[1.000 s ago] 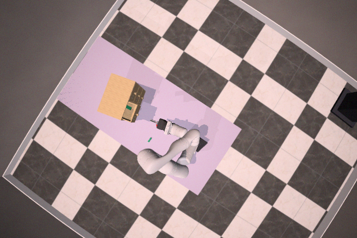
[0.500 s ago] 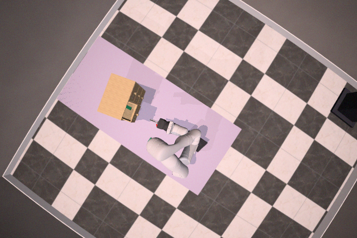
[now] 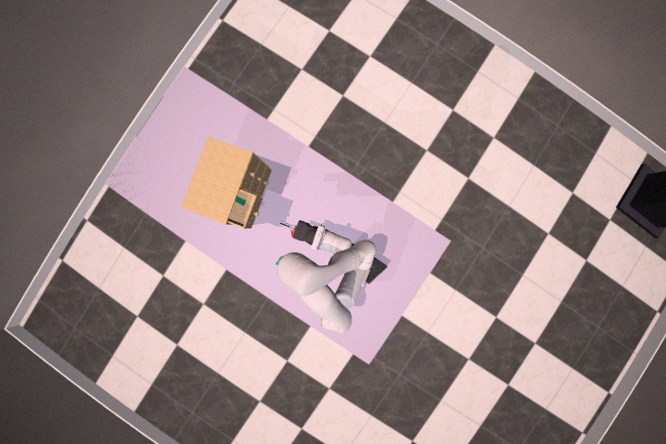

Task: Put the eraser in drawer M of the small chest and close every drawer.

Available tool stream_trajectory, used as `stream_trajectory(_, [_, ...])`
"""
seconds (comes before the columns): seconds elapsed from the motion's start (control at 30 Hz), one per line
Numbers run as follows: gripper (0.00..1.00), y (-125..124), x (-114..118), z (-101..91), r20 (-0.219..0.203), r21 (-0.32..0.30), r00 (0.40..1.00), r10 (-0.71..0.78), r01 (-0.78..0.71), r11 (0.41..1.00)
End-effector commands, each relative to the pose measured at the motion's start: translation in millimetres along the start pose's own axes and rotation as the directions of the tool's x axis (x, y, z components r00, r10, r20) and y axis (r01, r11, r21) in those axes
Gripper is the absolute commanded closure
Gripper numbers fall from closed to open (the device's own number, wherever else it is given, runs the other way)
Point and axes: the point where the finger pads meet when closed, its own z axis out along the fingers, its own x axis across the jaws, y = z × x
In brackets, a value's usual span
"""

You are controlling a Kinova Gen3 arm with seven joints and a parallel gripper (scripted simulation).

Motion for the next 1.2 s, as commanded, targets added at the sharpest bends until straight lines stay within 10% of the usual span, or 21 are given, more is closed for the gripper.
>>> stream_trajectory(0.0, [1.00,-2.7,1.0,-1.2,-0.007,0.012,1.000,-0.001,0.001,1.000])
stream_trajectory(1.17, [1.00,-5.6,2.7,32.5,-0.011,0.014,1.000,-0.001,0.001,1.000])
